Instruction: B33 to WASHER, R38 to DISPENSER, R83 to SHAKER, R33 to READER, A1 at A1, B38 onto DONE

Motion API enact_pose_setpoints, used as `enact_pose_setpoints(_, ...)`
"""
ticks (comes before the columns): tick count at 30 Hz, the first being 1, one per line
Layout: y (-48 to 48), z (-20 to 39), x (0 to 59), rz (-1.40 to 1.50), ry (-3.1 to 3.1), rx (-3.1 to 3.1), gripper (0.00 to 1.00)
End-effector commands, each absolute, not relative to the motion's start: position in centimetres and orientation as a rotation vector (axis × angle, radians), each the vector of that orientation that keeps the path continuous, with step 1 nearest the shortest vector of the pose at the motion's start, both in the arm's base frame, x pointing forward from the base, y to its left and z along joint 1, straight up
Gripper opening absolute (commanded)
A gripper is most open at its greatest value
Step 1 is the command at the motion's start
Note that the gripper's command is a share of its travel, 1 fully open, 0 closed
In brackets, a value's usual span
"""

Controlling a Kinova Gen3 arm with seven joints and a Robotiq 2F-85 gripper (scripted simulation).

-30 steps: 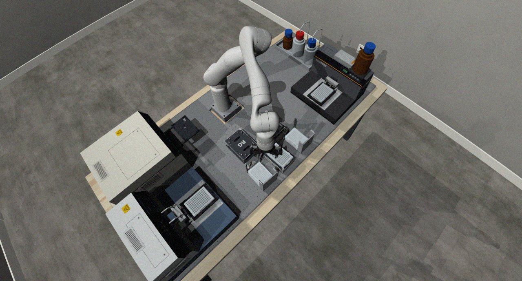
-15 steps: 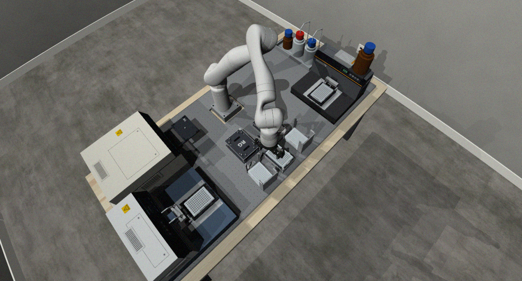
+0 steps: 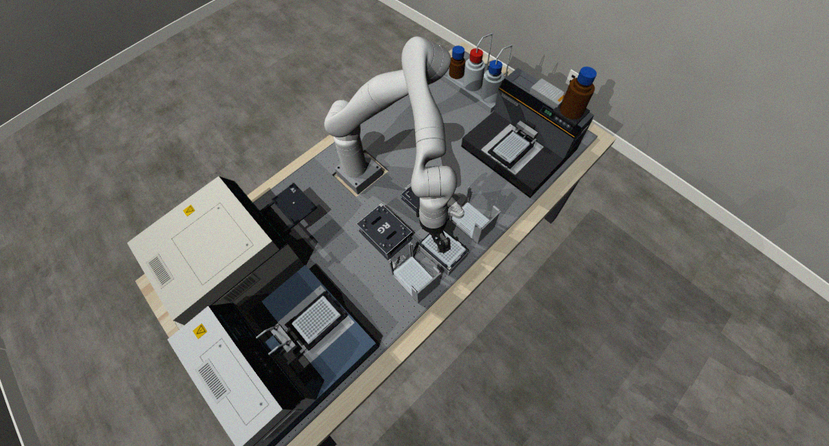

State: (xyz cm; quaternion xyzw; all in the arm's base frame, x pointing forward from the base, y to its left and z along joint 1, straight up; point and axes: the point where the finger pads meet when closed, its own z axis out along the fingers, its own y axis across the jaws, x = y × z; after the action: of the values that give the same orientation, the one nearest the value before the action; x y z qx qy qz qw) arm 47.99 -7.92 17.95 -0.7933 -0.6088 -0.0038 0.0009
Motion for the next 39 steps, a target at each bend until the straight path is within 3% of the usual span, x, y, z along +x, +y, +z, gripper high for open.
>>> enact_pose_setpoints(1,-7.3,18.0,48.0,-0.003,-1.686,-2.651,1.0)
enact_pose_setpoints(29,-3.3,18.0,48.1,-0.003,-0.417,-3.113,1.0)
enact_pose_setpoints(39,-2.7,18.0,44.9,-0.002,0.008,-3.141,1.0)
